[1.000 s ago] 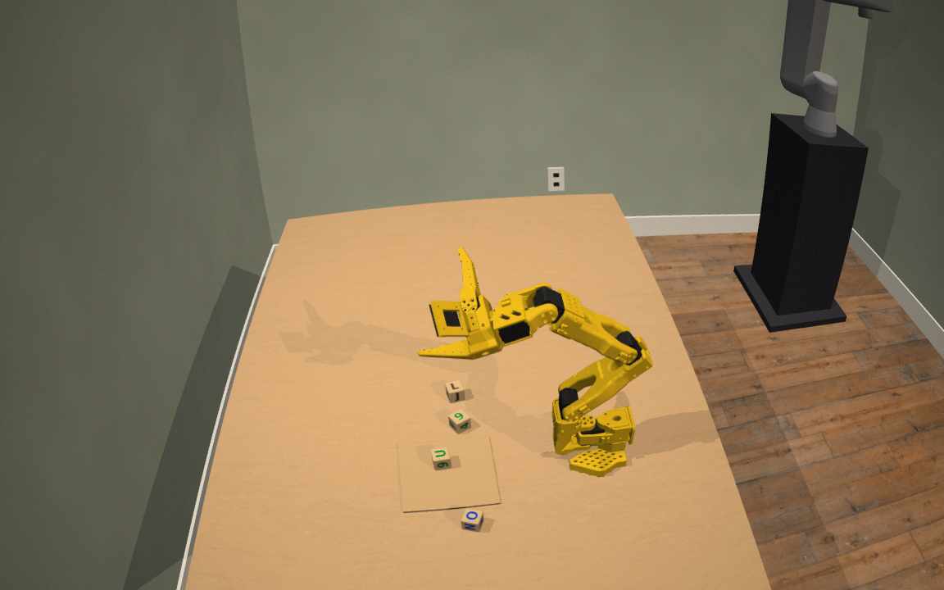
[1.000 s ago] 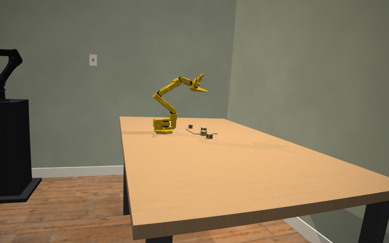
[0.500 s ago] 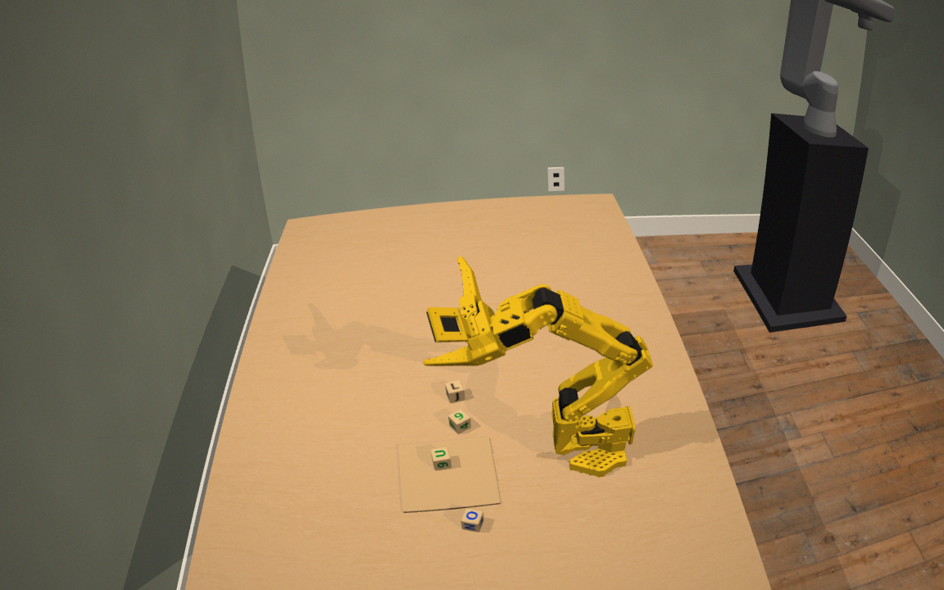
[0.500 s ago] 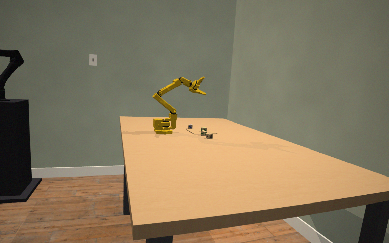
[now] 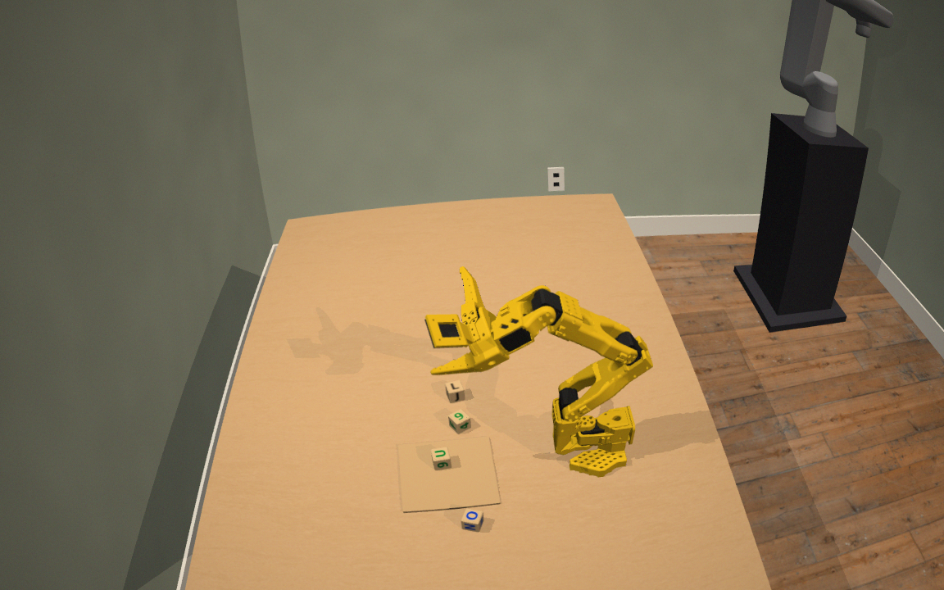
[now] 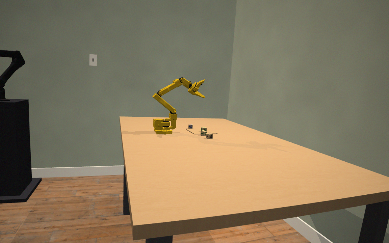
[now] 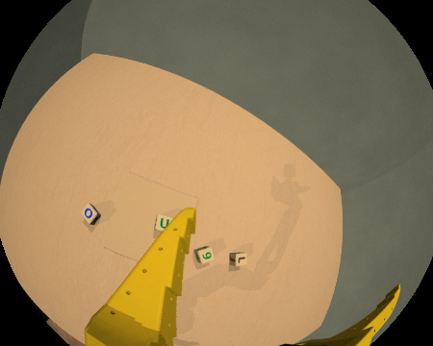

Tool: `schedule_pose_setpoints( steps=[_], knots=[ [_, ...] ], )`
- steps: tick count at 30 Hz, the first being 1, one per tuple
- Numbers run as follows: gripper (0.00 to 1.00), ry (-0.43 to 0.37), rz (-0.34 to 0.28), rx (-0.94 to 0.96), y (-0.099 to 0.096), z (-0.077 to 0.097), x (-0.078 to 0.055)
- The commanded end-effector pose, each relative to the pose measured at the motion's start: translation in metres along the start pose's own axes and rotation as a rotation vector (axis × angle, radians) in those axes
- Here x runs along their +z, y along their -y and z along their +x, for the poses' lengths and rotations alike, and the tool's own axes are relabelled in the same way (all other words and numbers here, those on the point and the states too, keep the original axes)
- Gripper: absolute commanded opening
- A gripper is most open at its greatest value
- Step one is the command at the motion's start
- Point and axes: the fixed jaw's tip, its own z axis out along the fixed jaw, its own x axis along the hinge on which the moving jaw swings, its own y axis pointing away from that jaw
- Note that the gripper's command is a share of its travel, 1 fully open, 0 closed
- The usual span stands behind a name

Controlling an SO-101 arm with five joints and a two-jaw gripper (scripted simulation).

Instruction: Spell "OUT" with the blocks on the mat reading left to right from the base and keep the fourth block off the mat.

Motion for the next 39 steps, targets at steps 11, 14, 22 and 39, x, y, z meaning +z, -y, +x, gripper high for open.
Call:
schedule_pose_setpoints(
  steps=[11, 14, 22, 39],
  knots=[
    [1.00, -0.065, -0.022, 0.089, -0.003, 0.010, -0.005],
    [1.00, -0.065, -0.022, 0.089, -0.003, 0.010, -0.005],
    [1.00, -0.127, -0.047, 0.135, -0.008, 0.020, -0.005],
    [1.00, -0.240, -0.083, 0.217, -0.017, 0.037, -0.007]
  ],
)
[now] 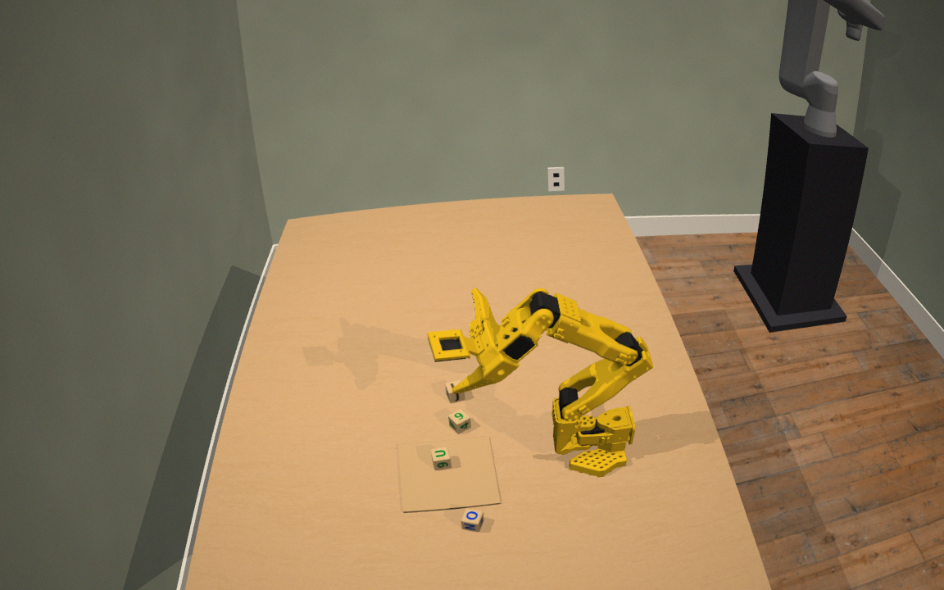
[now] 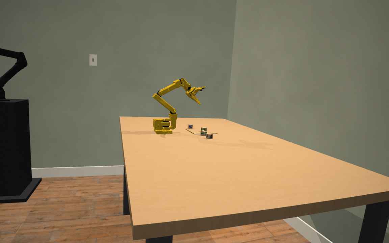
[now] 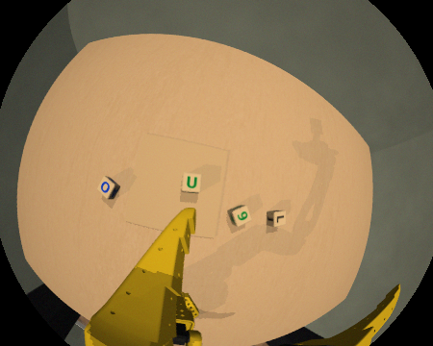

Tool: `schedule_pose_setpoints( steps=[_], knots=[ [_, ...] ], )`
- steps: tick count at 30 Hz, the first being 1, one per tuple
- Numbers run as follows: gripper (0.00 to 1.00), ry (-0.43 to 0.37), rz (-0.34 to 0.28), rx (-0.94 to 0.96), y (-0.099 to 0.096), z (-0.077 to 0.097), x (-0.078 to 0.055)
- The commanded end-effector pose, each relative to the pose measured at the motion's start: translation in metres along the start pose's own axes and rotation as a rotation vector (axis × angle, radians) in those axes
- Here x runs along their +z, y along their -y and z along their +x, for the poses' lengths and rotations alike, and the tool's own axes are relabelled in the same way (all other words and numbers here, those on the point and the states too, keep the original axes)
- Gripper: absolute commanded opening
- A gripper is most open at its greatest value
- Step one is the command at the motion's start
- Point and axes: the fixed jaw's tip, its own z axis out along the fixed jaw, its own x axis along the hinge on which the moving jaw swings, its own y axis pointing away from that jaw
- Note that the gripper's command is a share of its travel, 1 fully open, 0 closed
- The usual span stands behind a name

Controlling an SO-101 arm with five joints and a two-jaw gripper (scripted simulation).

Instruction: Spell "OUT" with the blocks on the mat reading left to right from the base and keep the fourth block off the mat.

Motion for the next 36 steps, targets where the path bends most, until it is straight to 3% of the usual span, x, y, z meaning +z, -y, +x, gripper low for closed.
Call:
schedule_pose_setpoints(
  steps=[1, 12, 21, 29, 36],
  knots=[
    [1.00, 0.000, 0.004, 0.040, 0.001, 0.001, -0.005],
    [1.00, -0.043, -0.007, 0.071, -0.001, 0.008, -0.005],
    [1.00, -0.145, -0.029, 0.144, -0.006, 0.024, -0.004],
    [1.00, -0.159, -0.031, 0.154, -0.006, 0.026, -0.004],
    [1.00, -0.245, -0.043, 0.214, -0.010, 0.039, -0.005]
  ],
)
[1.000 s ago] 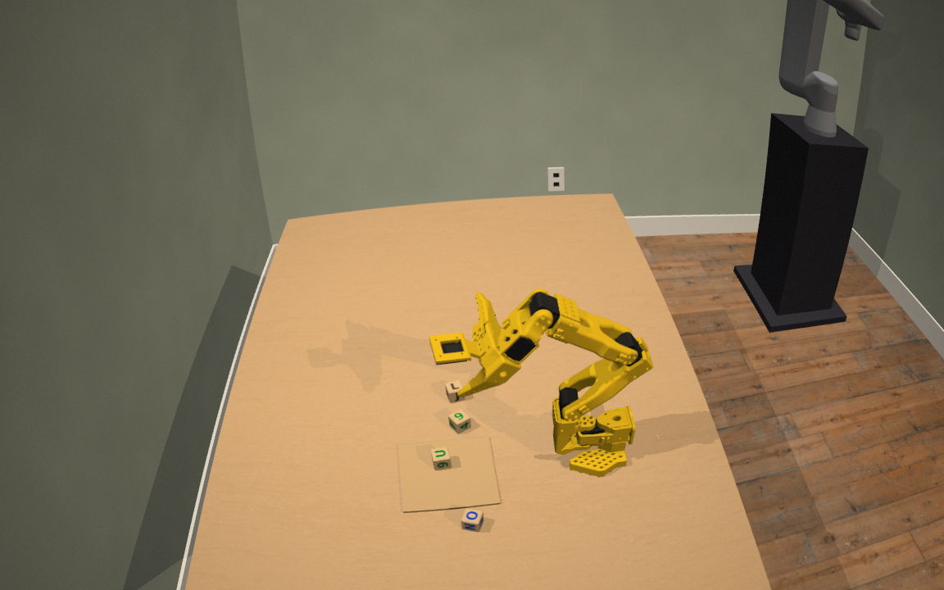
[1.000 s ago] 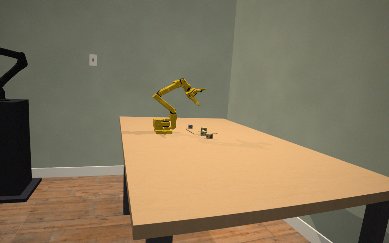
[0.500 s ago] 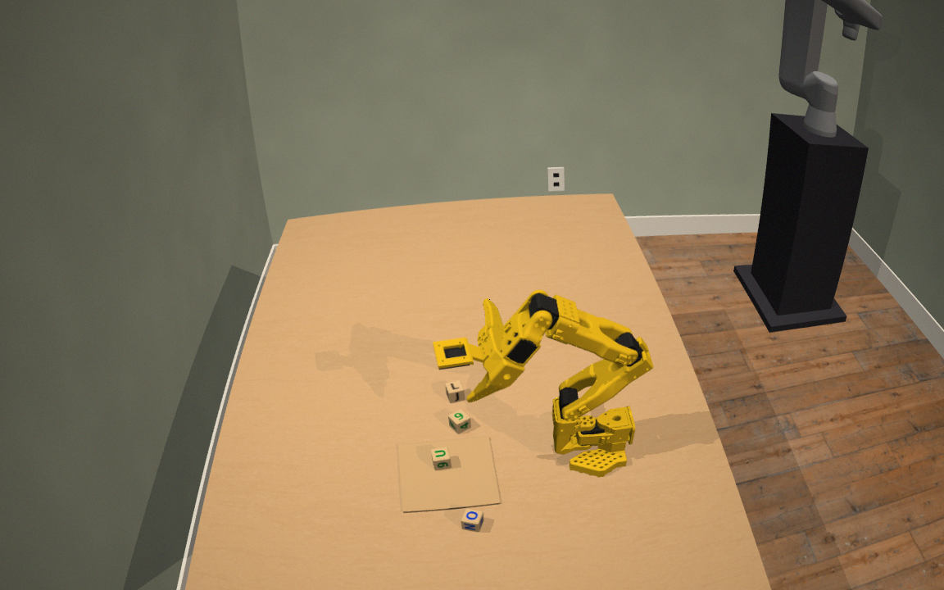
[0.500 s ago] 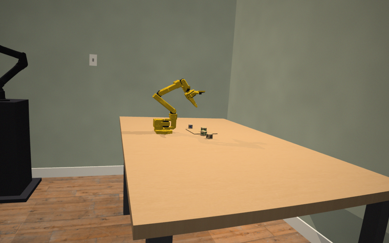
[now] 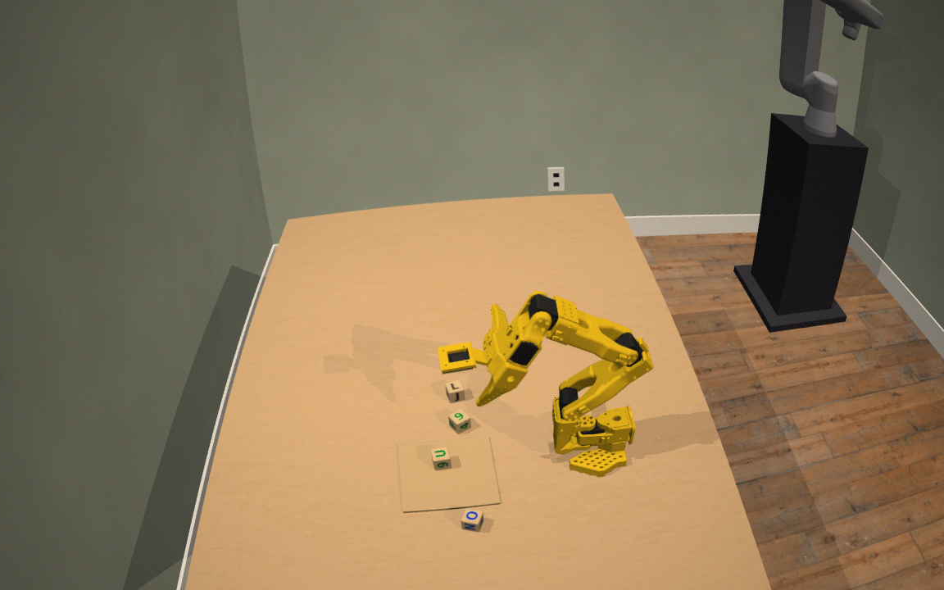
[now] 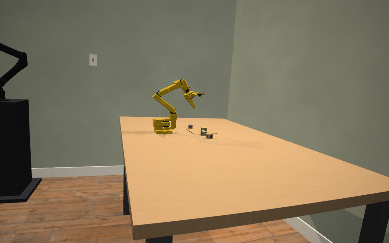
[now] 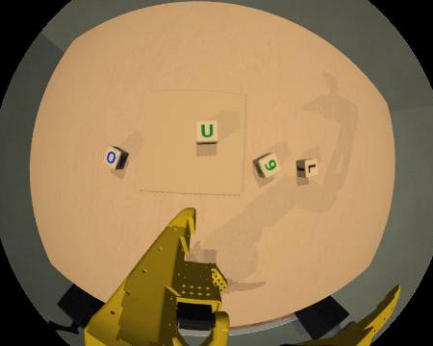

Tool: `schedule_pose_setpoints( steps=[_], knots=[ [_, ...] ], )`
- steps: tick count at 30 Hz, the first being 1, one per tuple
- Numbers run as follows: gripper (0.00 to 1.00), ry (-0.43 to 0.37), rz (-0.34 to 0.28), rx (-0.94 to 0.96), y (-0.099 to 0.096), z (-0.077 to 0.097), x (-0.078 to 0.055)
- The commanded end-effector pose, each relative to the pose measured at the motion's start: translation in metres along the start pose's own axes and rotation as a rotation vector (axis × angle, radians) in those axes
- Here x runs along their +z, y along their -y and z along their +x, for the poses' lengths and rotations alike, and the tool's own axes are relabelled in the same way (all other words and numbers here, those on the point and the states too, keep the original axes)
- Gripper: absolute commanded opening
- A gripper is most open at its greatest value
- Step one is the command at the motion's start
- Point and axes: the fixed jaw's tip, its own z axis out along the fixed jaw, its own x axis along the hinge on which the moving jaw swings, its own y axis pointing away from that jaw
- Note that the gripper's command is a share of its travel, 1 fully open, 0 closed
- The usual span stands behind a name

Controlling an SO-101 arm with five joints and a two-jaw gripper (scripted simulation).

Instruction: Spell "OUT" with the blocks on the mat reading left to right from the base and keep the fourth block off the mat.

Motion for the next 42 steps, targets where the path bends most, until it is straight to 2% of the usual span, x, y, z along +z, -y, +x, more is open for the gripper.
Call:
schedule_pose_setpoints(
  steps=[1, 11, 19, 28, 33, 39, 41, 42],
  knots=[
    [1.00, -0.004, 0.002, 0.041, 0.001, 0.002, -0.004],
    [1.00, -0.027, 0.000, 0.057, 0.000, 0.006, -0.004],
    [1.00, -0.082, -0.005, 0.096, -0.001, 0.014, -0.003],
    [0.99, -0.093, -0.012, 0.089, -0.003, 0.014, -0.003],
    [0.89, -0.143, -0.062, 0.012, -0.017, 0.004, 0.001],
    [0.66, -0.263, -0.155, -0.177, -0.061, -0.011, 0.015],
    [0.66, -0.263, -0.155, -0.177, -0.061, -0.011, 0.015],
    [0.62, -0.286, -0.168, -0.214, -0.070, -0.012, 0.018]
  ],
)
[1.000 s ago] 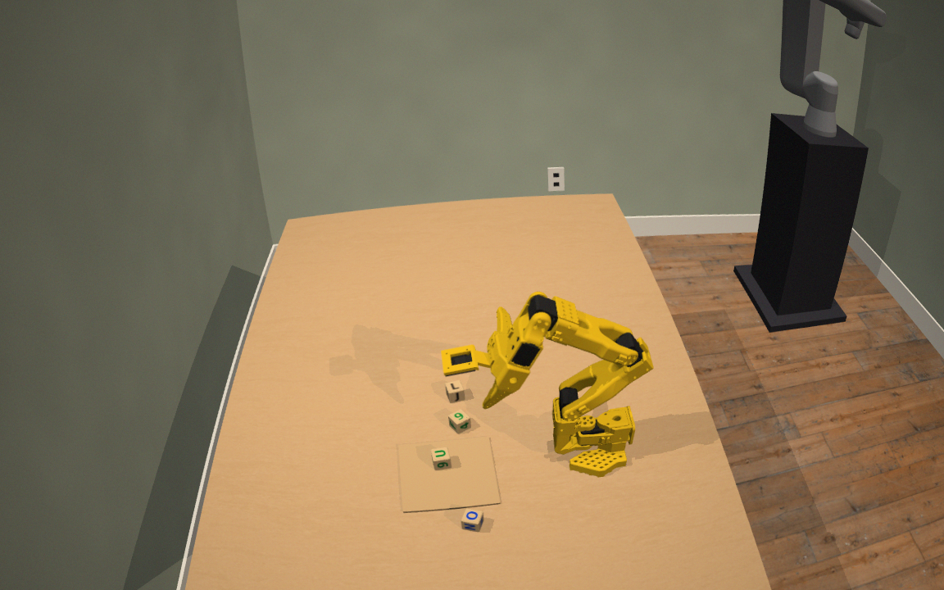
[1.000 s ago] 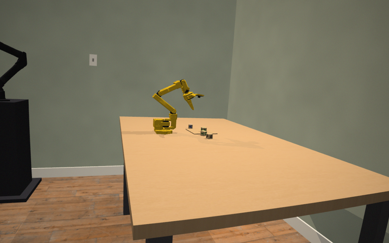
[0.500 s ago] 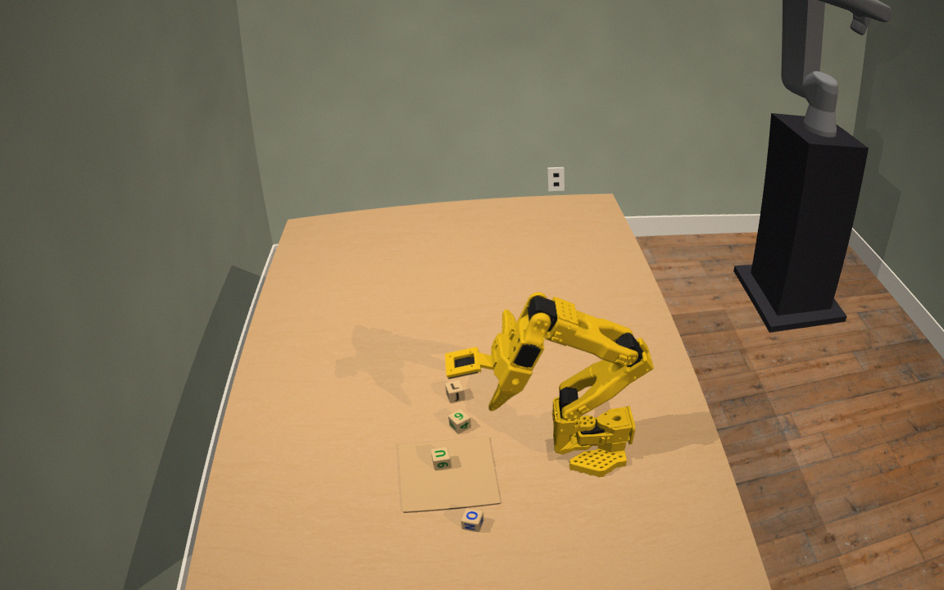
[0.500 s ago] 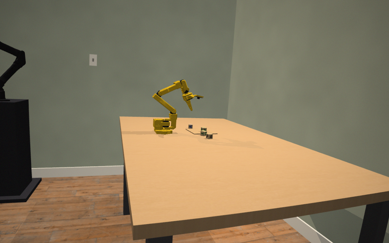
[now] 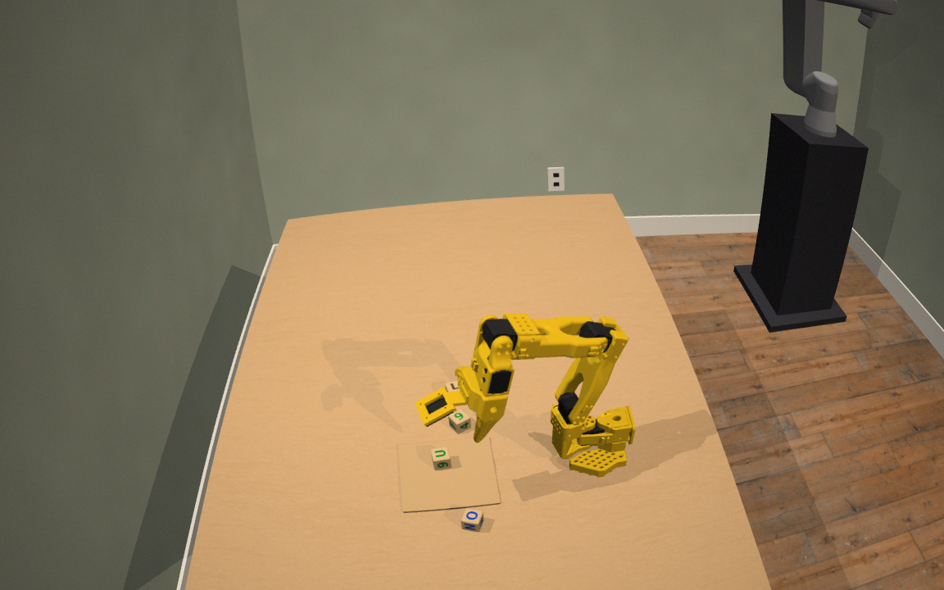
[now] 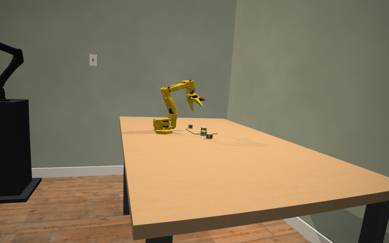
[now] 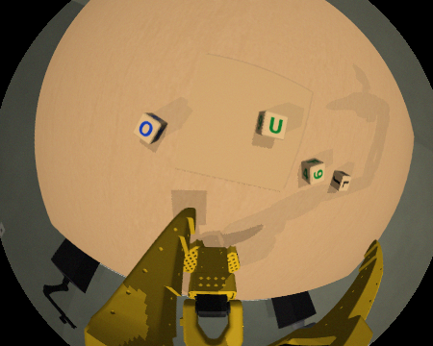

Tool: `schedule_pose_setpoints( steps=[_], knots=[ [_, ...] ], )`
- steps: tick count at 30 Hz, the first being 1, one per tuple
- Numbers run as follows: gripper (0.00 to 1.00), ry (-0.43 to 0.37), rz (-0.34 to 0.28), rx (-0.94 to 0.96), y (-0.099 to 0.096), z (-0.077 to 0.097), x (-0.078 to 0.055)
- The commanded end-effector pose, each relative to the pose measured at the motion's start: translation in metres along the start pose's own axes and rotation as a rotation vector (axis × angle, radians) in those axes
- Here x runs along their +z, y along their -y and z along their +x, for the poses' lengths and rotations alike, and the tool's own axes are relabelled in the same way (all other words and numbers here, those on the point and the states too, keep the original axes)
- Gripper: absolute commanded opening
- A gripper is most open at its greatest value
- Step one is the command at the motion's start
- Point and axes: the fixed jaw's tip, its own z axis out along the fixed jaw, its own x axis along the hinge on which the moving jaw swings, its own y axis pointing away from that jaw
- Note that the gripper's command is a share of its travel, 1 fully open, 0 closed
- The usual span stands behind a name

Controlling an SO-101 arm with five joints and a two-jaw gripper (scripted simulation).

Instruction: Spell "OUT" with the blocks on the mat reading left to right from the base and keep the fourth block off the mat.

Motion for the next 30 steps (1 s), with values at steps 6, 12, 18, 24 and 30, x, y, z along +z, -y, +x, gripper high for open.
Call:
schedule_pose_setpoints(
  steps=[6, 12, 18, 24, 30],
  knots=[
    [0.40, -0.114, -0.048, -0.257, -0.065, -0.020, 0.023],
    [0.32, -0.158, -0.050, -0.329, -0.085, -0.018, 0.033],
    [0.32, -0.159, -0.050, -0.331, -0.086, -0.018, 0.034],
    [0.32, -0.159, -0.050, -0.331, -0.086, -0.018, 0.034],
    [0.32, -0.159, -0.050, -0.331, -0.086, -0.018, 0.034]
  ],
)
